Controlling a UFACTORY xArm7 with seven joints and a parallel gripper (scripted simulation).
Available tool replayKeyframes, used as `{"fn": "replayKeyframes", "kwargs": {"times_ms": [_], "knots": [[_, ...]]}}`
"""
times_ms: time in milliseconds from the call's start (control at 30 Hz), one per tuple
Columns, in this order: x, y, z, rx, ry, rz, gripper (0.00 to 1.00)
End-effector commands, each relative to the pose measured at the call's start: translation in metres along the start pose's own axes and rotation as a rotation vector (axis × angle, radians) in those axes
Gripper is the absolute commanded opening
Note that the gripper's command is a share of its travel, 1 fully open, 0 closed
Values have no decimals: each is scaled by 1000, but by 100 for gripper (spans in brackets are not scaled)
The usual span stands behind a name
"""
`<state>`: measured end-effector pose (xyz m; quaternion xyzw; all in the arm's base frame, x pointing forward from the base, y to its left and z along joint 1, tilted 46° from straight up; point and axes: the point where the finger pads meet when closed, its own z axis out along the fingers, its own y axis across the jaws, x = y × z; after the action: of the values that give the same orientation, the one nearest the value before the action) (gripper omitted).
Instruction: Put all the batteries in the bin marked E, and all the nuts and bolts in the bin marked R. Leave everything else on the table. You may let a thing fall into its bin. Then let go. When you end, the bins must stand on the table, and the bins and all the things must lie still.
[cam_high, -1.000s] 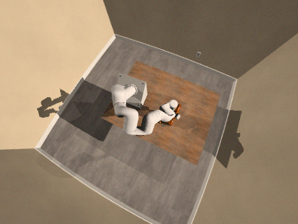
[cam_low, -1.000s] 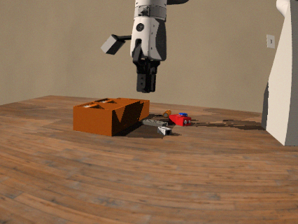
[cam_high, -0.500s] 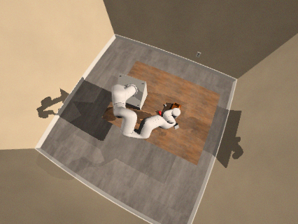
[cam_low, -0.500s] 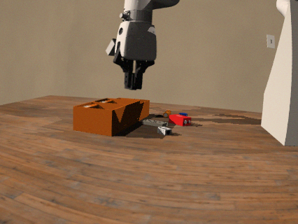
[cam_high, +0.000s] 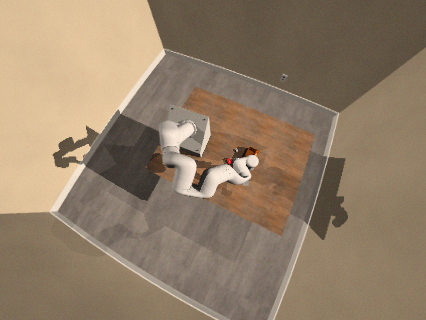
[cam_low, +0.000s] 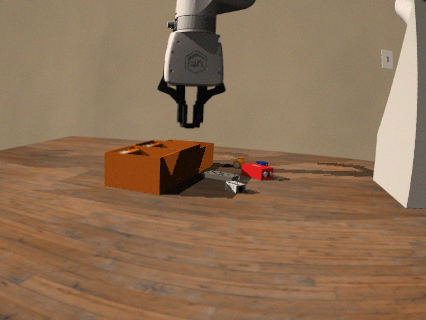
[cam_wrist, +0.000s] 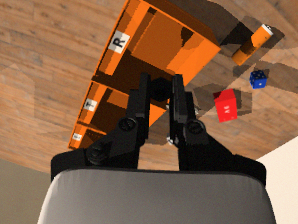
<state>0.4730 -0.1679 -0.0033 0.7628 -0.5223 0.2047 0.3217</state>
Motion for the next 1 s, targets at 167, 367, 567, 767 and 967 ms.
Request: {"fn": "replayKeyframes", "kwargs": {"times_ms": [167,367,567,767,967], "knots": [[0,-2,-2,10,6,295,0],[0,-2,-2,16,15,471,0],[0,-2,-2,19,19,503,0],[0,-2,-2,19,19,503,0],[0,-2,0,19,19,503,0]]}}
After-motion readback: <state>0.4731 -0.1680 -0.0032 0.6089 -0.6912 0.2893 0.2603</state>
